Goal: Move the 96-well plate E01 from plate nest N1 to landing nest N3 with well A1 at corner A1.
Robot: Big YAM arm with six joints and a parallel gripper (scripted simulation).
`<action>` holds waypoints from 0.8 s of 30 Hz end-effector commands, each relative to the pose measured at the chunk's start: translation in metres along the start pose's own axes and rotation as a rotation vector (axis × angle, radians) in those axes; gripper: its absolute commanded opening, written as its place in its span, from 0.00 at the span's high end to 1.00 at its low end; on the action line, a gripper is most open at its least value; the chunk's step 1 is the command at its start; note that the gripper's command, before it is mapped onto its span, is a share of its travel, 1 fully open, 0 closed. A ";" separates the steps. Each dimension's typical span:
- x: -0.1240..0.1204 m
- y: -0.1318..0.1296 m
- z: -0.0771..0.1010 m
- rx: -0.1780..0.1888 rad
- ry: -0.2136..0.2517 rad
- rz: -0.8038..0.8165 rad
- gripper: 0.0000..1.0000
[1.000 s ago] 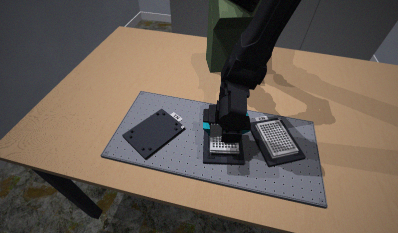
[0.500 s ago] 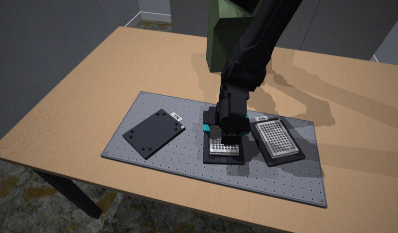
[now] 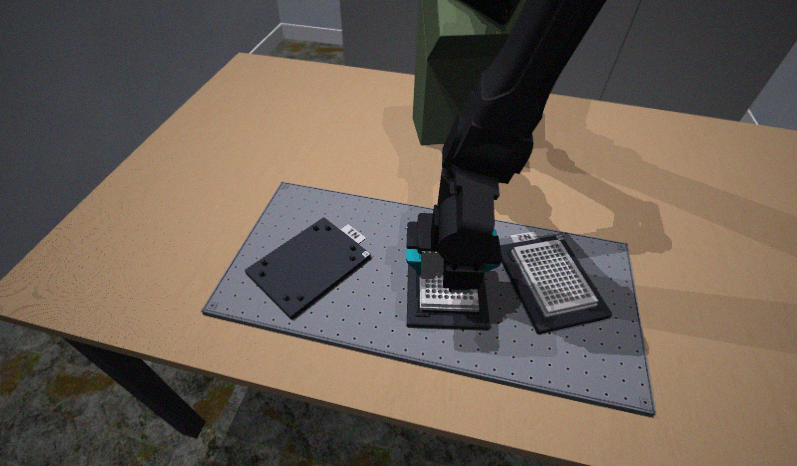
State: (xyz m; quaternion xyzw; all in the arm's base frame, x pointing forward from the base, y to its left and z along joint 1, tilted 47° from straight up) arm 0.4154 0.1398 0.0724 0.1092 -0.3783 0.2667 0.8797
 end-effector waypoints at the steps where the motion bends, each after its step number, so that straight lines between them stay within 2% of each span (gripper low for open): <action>1: 0.006 0.001 0.001 -0.006 -0.023 0.002 1.00; 5: 0.002 0.002 -0.003 -0.002 -0.012 0.000 1.00; 9: 0.003 0.002 -0.002 -0.002 -0.014 0.001 1.00; 10: 0.008 0.002 0.001 -0.005 -0.028 0.005 1.00; 24: 0.005 0.003 -0.004 -0.002 -0.018 0.003 1.00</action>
Point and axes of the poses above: the point where the finger pads meet when closed, its own z axis back along the fingers, its own y axis across the jaws, x = y × z, the point moved 3 cm from there along z, back along the fingers, and after that the axes turned 11 degrees about z, right-handed, at the moved point
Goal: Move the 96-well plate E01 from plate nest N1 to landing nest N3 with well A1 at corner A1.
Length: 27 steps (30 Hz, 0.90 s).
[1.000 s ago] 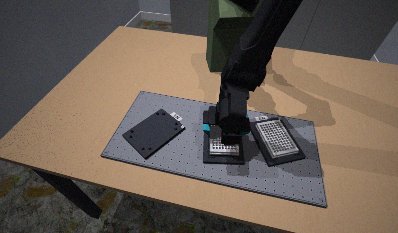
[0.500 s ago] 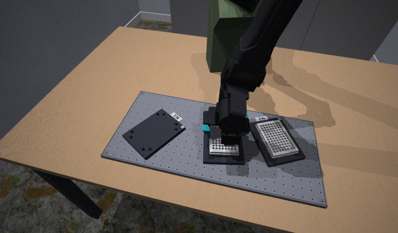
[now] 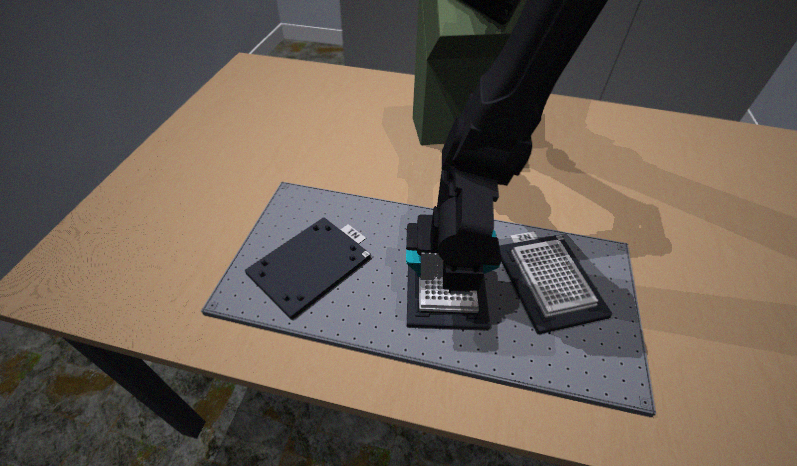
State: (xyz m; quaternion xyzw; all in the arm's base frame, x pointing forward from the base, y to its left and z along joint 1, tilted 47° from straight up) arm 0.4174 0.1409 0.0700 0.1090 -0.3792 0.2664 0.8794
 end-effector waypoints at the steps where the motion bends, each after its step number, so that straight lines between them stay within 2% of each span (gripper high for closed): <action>1: 0.005 0.003 -0.001 -0.001 -0.017 0.003 1.00; 27: 0.007 0.003 -0.005 -0.001 -0.020 0.004 1.00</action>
Point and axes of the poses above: the point where the finger pads meet when closed, its own z axis back along the fingers, its own y axis across the jaws, x = y × z, the point moved 3 cm from there along z, back along the fingers, and after that the axes turned 11 degrees about z, right-handed, at the moved point
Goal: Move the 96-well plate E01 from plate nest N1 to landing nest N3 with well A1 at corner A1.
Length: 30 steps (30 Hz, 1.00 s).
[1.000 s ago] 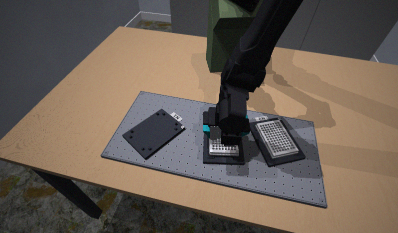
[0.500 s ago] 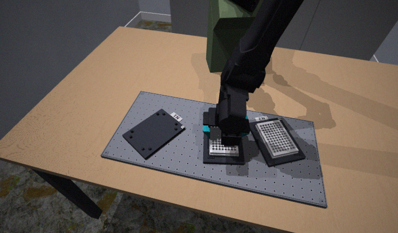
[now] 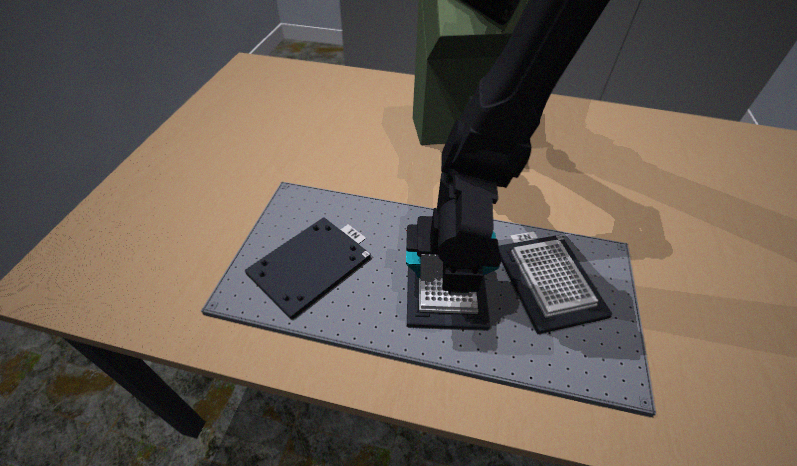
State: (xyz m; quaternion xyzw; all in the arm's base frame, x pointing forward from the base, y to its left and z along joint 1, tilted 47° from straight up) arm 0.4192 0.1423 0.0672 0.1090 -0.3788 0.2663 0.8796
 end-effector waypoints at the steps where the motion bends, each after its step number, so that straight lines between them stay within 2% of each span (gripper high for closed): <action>1: 0.006 0.003 -0.002 0.000 -0.018 0.004 1.00; 18: 0.004 0.003 -0.005 0.001 -0.014 0.003 1.00; 19: 0.004 -0.001 -0.001 -0.005 -0.013 0.002 1.00; 26: 0.004 -0.001 -0.001 -0.005 -0.013 0.002 1.00; 27: 0.004 -0.001 -0.001 -0.005 -0.013 0.002 0.00; 30: 0.004 -0.001 -0.001 -0.005 -0.013 0.002 0.00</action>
Point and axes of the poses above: the point where the finger pads meet when closed, its own z axis back along the fingers, its own y axis across the jaws, x = y × z, the point moved 3 cm from there along z, back along the fingers, and after that the axes turned 11 degrees about z, right-handed, at the moved point
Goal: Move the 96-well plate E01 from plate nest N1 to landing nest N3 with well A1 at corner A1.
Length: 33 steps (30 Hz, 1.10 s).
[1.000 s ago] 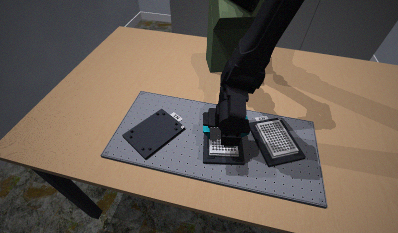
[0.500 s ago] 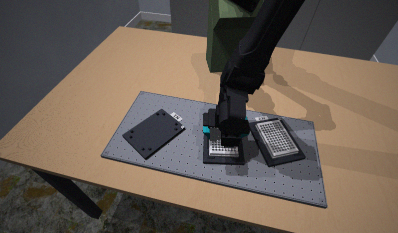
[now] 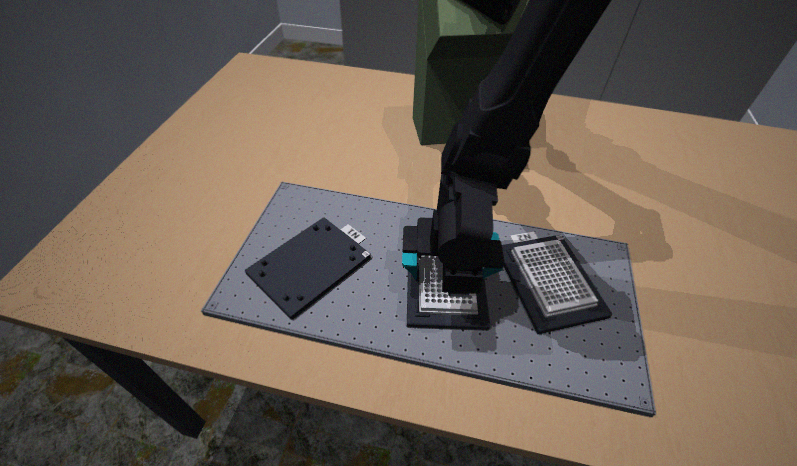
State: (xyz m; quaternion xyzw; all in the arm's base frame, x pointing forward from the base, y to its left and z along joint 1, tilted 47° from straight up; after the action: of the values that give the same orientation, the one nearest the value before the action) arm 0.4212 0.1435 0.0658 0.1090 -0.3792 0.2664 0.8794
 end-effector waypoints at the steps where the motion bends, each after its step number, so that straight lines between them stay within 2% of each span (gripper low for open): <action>1: 0.003 -0.001 0.002 -0.005 -0.012 0.001 0.00; 17: 0.003 -0.001 0.002 -0.005 -0.012 0.001 0.00; 20: 0.002 -0.004 0.015 -0.012 -0.010 0.000 0.00; 28: 0.003 -0.004 0.036 -0.012 -0.013 0.004 0.00; 33: 0.005 -0.005 0.039 -0.013 -0.016 0.002 0.00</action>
State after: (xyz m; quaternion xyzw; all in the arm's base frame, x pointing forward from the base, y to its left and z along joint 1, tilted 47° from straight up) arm 0.4038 0.1326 0.0915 0.1082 -0.3863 0.2662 0.8765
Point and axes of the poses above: the point where the finger pads meet when closed, its own z axis back along the fingers, its own y axis across the jaws, x = y × z, the point moved 3 cm from there along z, back along the fingers, and after that the axes turned 11 degrees about z, right-handed, at the moved point
